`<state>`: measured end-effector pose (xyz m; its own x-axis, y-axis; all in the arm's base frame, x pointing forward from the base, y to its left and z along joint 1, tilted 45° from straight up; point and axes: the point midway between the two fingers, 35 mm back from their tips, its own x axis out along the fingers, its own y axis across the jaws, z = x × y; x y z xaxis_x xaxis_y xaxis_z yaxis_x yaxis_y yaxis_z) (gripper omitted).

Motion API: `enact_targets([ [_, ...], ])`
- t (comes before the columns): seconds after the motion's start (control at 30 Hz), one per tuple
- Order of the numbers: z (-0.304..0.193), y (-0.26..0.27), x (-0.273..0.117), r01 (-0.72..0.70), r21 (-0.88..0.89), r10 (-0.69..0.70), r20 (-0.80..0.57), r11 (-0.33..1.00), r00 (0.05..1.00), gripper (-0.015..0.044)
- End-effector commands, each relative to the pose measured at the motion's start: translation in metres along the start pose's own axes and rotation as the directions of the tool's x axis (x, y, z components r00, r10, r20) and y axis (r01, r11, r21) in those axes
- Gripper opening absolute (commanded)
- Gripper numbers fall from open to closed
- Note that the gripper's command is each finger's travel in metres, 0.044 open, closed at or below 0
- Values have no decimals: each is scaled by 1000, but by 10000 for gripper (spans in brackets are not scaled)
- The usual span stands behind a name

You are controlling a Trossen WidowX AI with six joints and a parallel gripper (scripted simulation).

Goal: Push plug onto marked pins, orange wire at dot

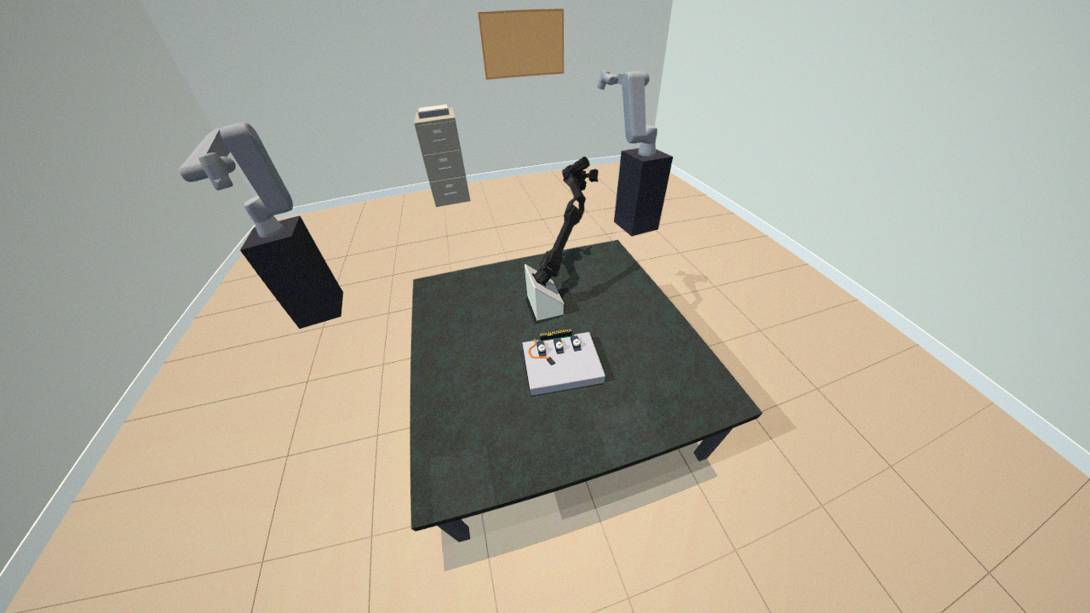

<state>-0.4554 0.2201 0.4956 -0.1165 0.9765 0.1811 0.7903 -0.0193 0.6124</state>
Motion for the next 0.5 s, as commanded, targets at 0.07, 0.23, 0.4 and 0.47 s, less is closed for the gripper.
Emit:
enact_targets([
  [0.07, 2, 4, 5, -9, -6, 9, 5, 1000, 1000, 321],
  [0.23, 11, 17, 21, -36, -30, 37, 20, 999, 999, 190],
  [0.4, 23, 32, 42, -65, -90, 68, 28, 994, 997, 115],
  [0.47, 30, 43, 54, -81, -130, 86, 32, 988, 996, 115],
])
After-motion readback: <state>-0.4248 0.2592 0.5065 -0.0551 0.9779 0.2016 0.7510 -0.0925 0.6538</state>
